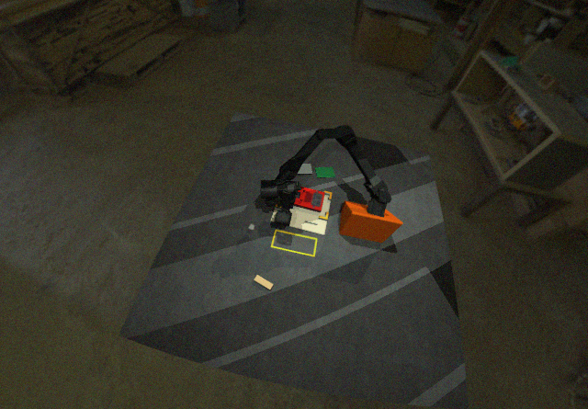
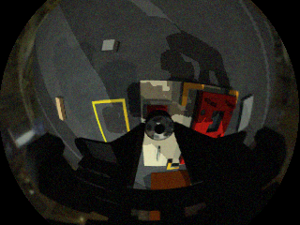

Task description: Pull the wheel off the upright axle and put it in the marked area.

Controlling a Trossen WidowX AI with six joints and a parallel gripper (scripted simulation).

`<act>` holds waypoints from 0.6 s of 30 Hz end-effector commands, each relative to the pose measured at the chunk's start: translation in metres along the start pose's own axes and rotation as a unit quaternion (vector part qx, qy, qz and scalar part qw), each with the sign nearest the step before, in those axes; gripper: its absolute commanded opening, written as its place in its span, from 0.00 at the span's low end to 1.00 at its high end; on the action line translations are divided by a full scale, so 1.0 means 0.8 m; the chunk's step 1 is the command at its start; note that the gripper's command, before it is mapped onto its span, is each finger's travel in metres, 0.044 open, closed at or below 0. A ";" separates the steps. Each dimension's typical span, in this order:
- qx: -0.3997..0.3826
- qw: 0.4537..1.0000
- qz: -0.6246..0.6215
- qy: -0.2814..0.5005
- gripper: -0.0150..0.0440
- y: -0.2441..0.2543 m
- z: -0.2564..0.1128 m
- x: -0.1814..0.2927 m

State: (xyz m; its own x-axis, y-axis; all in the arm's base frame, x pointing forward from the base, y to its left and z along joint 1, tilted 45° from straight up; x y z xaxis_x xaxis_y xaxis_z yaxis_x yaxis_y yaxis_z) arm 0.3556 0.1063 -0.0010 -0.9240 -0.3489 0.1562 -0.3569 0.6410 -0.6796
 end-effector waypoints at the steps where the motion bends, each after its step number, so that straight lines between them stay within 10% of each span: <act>1: 0.003 1.000 -0.004 -0.009 0.25 0.002 -0.015 0.000; 18: 0.003 1.000 -0.005 -0.010 0.25 0.002 -0.022 0.000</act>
State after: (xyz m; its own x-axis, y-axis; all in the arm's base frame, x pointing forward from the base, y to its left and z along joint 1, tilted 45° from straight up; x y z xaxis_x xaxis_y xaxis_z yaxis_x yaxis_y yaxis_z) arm 0.3528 0.1157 0.0072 -0.9189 -0.3637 0.1529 -0.3646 0.6345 -0.6816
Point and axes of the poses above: the point midway between the two fingers, 35 mm back from their tips, its own z axis out along the fingers, its own y axis across the jaws, x = y × z, the point moved 9 cm from there along -z, back along the fingers, and after that the axes turned 14 degrees about -z, right-handed, at the moved point
